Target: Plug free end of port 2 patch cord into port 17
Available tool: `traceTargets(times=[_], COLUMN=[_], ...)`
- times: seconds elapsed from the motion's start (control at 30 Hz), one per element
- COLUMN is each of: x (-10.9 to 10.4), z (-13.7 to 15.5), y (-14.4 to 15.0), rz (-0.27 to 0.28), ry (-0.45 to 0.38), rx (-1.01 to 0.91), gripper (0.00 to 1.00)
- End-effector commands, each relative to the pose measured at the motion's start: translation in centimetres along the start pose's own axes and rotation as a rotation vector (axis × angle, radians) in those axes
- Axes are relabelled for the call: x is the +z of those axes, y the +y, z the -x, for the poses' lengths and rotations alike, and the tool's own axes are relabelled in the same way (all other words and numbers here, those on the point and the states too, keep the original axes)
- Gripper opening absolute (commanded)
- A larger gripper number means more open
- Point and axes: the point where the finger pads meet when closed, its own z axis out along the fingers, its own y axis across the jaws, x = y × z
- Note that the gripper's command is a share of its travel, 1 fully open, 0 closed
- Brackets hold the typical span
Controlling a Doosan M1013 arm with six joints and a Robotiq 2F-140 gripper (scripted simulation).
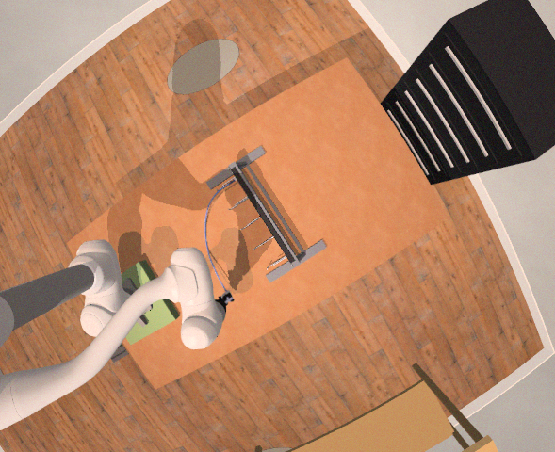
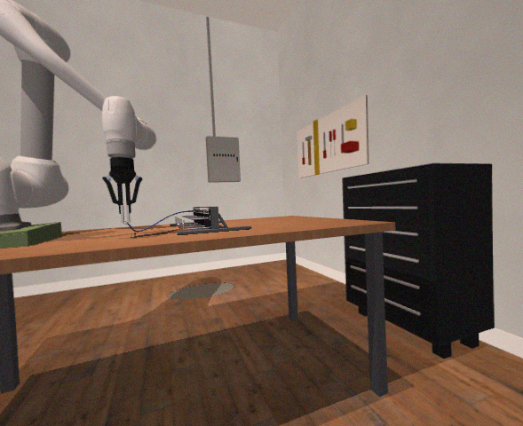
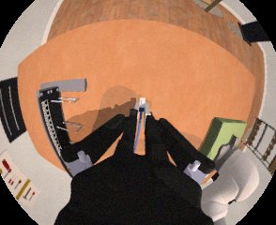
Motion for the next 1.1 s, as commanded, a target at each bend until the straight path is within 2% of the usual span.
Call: traceTargets(times=[0.0, 1.07], x=[-0.47, -0.54], z=[-0.06, 0.12], y=[-0.43, -0.72], rz=[-0.008, -0.008], ry=[0.001, 0.001], rx=[-0.007, -0.029], gripper=[0.0, 0.0])
